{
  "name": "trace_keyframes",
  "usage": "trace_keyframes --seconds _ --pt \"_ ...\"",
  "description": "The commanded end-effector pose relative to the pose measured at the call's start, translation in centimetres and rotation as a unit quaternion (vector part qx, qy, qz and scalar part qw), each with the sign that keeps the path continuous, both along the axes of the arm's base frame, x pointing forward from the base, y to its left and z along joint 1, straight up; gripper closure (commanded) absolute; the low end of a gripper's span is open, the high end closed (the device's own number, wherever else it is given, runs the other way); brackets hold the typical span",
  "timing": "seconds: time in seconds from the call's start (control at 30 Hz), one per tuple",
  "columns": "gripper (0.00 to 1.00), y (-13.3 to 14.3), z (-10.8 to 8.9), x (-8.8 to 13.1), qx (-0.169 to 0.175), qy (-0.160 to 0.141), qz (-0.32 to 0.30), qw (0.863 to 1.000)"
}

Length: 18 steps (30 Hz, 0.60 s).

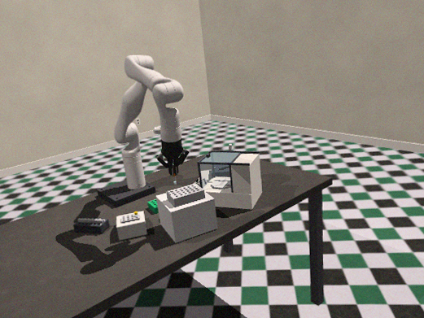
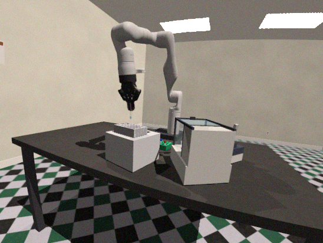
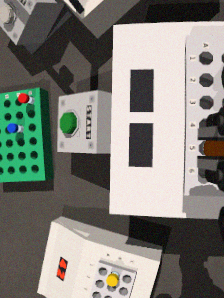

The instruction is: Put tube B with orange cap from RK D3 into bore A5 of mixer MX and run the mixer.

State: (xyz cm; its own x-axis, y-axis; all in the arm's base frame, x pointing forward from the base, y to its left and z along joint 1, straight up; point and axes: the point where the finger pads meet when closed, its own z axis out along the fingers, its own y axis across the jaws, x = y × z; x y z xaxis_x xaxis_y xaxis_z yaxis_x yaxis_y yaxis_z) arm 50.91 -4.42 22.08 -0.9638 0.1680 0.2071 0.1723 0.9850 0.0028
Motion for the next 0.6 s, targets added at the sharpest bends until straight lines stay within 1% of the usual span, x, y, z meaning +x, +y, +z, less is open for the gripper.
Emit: trace_keyframes --seconds 0.0,0.57 --pt "0.90 0.0 0.1 0.0 0.000 -0.001 0.000 1.000" --pt "0.90 0.0 -1.9 0.0 0.000 -0.001 0.000 1.000"
